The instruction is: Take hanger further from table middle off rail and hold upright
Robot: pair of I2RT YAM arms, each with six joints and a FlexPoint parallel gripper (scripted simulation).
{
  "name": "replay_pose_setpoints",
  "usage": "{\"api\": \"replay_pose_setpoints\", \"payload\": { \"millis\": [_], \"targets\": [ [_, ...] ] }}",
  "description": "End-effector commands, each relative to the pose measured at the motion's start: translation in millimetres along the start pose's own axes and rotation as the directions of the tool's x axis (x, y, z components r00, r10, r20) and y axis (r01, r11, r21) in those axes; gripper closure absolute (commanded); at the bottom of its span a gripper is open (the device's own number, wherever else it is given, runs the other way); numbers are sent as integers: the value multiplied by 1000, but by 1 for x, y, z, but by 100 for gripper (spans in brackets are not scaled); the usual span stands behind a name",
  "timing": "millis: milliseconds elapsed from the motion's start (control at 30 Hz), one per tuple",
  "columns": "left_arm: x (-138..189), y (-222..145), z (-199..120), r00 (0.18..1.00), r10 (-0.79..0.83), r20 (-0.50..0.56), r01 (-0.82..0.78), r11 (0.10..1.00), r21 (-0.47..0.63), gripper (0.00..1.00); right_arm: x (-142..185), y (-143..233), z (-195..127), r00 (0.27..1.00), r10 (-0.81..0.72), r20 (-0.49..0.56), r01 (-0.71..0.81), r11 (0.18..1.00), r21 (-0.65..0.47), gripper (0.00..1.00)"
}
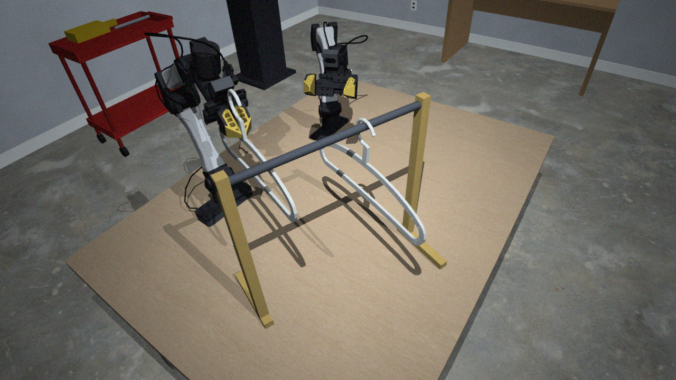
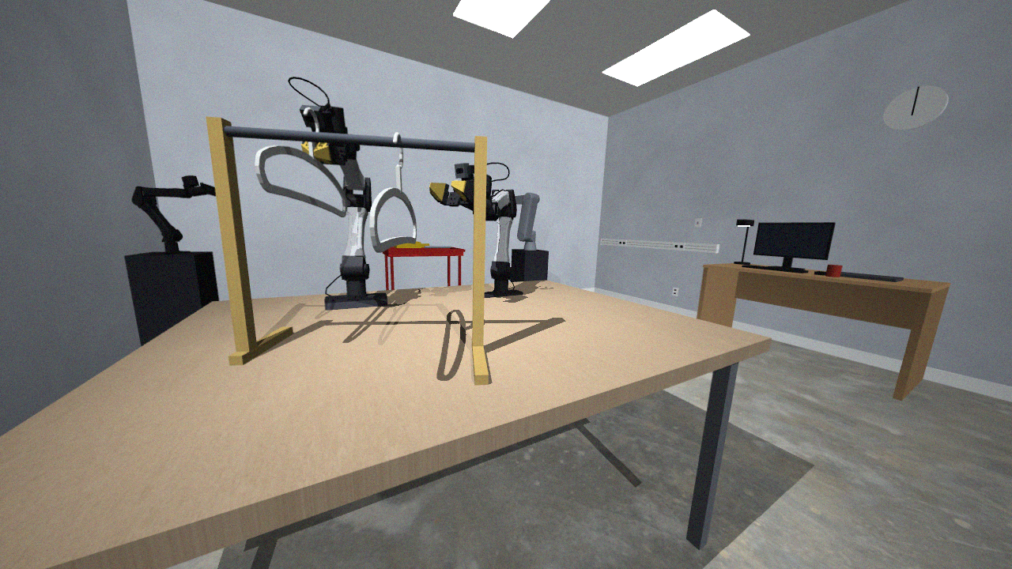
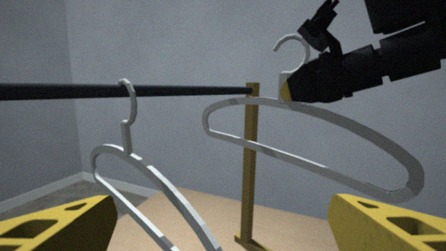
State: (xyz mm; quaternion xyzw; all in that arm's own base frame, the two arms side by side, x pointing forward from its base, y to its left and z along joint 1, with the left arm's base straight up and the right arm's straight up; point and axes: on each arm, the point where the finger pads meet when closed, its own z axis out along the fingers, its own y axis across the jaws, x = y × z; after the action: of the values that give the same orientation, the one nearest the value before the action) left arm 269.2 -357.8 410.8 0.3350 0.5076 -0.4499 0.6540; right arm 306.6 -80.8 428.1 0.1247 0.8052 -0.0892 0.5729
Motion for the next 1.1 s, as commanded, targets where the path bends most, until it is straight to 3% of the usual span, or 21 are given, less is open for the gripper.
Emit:
{"api": "replay_pose_setpoints", "payload": {
  "millis": [0, 700, 900, 1067],
  "targets": [
    [-36, -6, 2, 996, 20, 91, -22, 1000, 21, 0, 10, -5, -12, 1000, 15, -26, -15, 1000, 27, 100],
    [-35, -7, 2, 996, 22, 86, -25, 999, 27, 0, 11, -4, -14, 999, 15, -34, -14, 999, 28, 100],
    [-19, -13, -4, 999, 16, -35, -13, 996, 86, 0, 7, -4, -15, 1000, 10, -20, -10, 1000, 22, 100],
    [-21, -14, -9, 998, 16, -67, -9, 994, 106, 0, 7, -4, -15, 1000, 10, -20, -10, 1000, 22, 100]
  ]
}}
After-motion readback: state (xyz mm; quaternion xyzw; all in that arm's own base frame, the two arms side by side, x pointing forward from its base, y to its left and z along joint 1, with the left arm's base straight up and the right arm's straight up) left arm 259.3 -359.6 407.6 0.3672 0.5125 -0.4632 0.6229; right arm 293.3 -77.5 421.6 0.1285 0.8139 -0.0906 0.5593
